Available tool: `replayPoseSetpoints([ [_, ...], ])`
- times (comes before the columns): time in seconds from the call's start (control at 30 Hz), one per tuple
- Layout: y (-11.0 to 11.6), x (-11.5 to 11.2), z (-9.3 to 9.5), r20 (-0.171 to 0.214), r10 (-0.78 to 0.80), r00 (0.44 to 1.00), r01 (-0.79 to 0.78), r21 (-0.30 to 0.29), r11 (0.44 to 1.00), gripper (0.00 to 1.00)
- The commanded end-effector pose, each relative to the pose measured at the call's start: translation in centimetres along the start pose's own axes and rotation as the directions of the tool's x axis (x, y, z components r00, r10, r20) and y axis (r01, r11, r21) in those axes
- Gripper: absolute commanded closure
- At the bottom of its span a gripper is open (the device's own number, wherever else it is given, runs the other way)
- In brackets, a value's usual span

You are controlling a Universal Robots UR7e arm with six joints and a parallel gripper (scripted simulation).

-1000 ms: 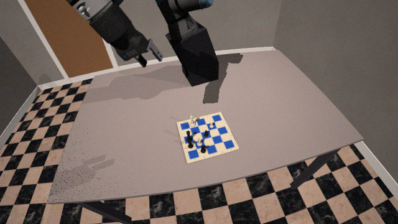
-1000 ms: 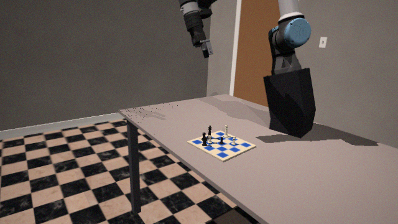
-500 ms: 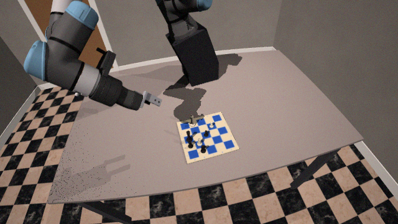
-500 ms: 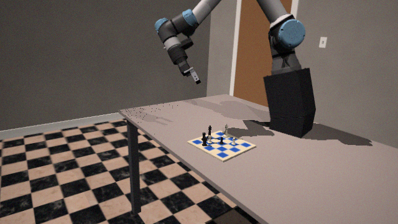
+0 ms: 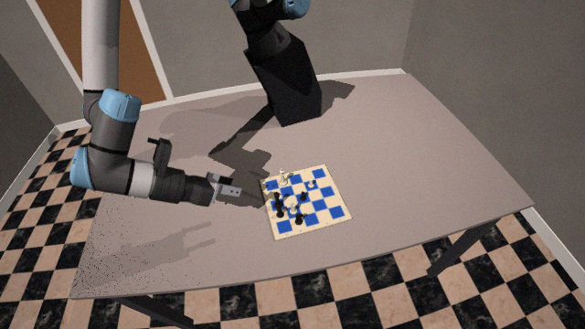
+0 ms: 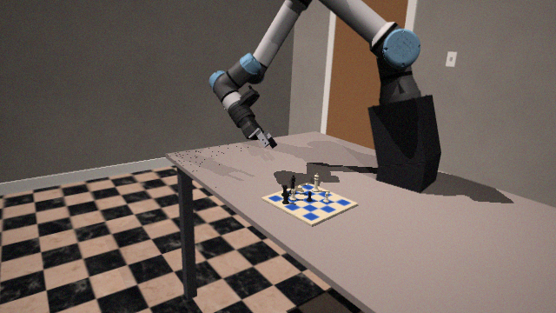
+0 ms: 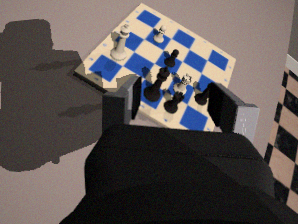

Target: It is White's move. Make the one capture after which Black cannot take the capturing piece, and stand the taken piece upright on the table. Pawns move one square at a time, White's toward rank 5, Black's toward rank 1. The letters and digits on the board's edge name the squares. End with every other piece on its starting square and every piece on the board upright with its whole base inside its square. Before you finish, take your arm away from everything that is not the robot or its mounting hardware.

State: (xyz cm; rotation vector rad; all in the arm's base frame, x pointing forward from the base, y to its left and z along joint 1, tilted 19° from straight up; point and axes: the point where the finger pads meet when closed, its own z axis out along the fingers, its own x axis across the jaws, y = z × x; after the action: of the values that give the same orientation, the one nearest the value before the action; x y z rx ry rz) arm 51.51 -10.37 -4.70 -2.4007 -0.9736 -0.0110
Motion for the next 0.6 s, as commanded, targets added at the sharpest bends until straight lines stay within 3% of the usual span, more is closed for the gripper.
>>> replayPoseSetpoints([
  [0.0, 1.5, -0.4, 1.1, -0.022, 0.047, 0.999, -0.046, 0.026, 0.999, 0.00],
  [0.33, 4.8, -2.1, 4.4, -0.073, 0.179, 0.981, -0.171, 0.100, 0.980, 0.00],
  [0.57, 5.8, -2.6, 5.5, -0.086, 0.220, 0.972, -0.208, 0.125, 0.970, 0.00],
])
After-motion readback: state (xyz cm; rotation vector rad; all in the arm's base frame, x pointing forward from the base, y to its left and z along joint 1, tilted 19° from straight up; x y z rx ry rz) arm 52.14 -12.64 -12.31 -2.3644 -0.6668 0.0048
